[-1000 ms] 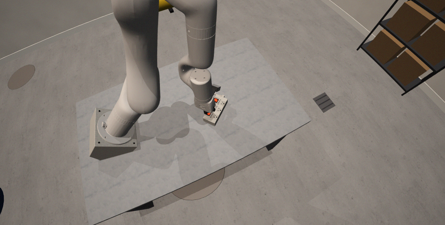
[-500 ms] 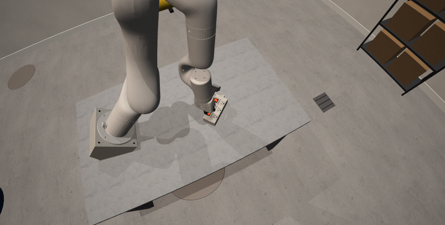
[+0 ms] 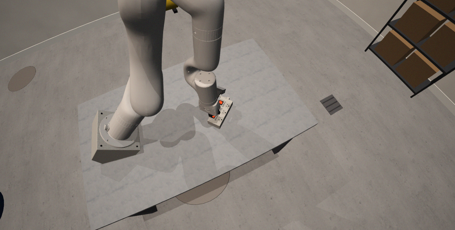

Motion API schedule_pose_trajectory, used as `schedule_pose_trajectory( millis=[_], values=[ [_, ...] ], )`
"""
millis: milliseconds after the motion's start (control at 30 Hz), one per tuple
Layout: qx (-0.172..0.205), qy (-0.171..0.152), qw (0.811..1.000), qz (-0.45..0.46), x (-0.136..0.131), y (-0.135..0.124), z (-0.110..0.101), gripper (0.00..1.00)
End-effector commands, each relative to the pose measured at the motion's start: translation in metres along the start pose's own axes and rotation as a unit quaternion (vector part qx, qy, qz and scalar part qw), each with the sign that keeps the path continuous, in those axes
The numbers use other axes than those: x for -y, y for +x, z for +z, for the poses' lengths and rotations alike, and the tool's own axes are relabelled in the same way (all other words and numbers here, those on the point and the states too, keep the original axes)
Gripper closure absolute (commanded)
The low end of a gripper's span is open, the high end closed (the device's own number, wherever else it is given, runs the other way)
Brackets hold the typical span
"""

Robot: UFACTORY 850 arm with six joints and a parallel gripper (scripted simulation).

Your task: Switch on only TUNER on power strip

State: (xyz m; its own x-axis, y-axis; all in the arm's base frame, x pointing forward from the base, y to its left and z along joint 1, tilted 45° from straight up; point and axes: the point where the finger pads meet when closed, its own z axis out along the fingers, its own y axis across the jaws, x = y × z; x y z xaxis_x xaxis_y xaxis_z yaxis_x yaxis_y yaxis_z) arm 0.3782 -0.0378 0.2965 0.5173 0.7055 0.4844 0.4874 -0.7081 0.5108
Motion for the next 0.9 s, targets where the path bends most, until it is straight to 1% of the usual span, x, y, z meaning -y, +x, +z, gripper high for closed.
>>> schedule_pose_trajectory(
  millis=[0,867],
  values=[
    [0.0,-0.001,1.0,0.0,-0.0002,0.0004,0.0024,1.0],
    [0.0,-0.002,1.0,0.0,-0.0003,0.0003,0.0053,1.0]
  ],
)
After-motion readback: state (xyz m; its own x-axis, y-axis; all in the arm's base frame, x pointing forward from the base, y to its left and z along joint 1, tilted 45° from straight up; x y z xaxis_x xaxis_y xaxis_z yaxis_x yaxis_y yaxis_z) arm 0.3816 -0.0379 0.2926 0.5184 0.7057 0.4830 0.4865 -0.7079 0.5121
